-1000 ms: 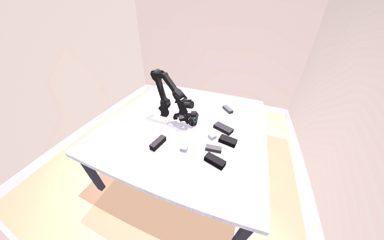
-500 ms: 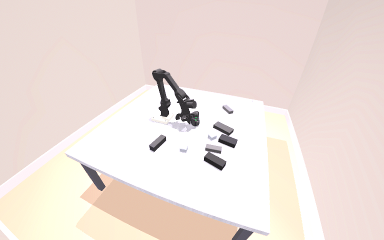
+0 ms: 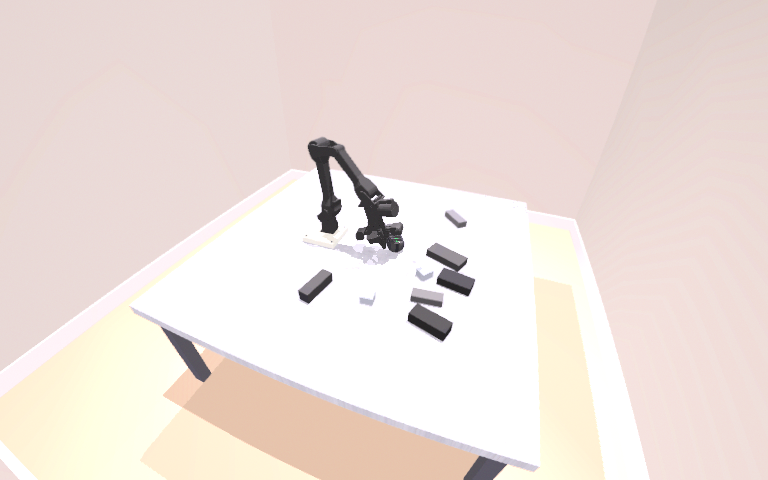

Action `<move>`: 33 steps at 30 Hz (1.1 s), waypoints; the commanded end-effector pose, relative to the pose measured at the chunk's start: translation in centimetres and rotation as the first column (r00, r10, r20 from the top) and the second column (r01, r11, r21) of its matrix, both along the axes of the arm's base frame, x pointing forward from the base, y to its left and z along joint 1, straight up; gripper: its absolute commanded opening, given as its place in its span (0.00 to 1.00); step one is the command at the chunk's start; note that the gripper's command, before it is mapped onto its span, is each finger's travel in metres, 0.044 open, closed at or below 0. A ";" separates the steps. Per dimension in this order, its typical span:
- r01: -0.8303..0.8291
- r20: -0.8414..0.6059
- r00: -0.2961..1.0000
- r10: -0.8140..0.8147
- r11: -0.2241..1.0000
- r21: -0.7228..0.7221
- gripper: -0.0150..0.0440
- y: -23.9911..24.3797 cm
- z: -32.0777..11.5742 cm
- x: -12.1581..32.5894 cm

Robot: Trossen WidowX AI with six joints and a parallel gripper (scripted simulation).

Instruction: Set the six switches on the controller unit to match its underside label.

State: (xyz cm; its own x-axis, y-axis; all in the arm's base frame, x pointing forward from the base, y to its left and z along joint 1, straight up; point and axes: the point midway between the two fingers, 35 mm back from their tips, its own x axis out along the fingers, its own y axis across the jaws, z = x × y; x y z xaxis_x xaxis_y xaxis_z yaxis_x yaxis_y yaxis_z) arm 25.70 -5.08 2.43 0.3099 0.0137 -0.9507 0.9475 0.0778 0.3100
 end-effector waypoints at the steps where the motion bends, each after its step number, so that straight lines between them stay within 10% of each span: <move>1: -0.005 0.004 1.000 0.005 1.000 0.007 0.25 0.3 0.0 0.8; 11: -0.004 0.000 1.000 0.004 1.000 0.007 0.25 -0.2 5.0 -5.5; 33: -0.369 0.001 0.929 0.369 0.929 -0.003 0.25 -0.9 5.2 -0.2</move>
State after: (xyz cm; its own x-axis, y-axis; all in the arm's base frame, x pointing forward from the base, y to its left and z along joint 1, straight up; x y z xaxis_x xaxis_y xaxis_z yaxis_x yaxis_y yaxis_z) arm 25.31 -5.99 7.52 0.2873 0.1180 -0.9505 0.8593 0.4067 0.3102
